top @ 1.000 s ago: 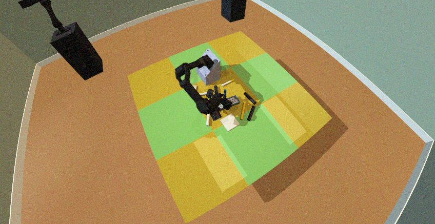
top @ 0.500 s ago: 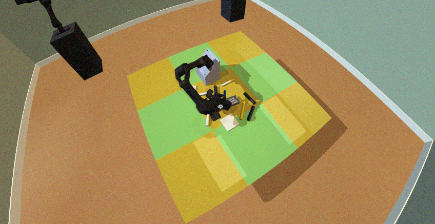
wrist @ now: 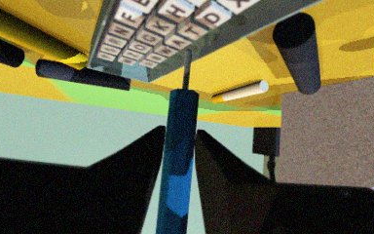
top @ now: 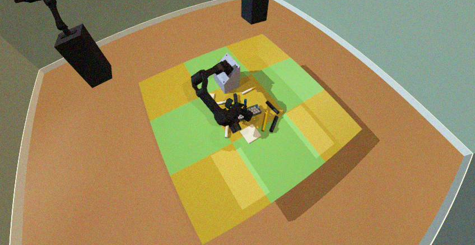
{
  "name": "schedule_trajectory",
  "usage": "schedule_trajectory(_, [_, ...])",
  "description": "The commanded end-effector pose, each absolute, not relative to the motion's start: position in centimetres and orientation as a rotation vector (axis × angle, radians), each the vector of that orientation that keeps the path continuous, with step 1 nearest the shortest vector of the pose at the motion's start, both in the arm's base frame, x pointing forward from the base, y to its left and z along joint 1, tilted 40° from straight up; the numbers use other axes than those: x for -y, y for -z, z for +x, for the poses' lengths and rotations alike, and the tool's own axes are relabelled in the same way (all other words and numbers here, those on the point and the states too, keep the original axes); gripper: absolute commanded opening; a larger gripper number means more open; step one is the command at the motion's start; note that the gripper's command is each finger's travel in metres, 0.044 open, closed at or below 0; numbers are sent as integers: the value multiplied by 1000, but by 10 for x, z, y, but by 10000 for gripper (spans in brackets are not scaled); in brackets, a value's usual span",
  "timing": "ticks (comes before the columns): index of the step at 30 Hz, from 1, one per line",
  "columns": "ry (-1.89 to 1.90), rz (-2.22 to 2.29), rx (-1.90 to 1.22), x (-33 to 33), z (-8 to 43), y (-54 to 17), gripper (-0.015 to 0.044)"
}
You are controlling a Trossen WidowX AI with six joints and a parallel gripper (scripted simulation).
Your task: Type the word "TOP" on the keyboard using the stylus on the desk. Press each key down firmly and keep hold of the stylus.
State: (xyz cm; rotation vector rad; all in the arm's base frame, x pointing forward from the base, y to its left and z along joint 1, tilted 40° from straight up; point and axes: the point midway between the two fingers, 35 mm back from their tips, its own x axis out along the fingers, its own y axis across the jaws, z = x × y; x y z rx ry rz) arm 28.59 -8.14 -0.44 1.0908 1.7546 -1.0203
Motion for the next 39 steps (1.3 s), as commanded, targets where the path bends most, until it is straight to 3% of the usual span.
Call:
schedule_trajectory(1, [1020,1084,-1753,83,286,5,81])
schedule_trajectory(39, [1020,1083,-1753,88,284,11,81])
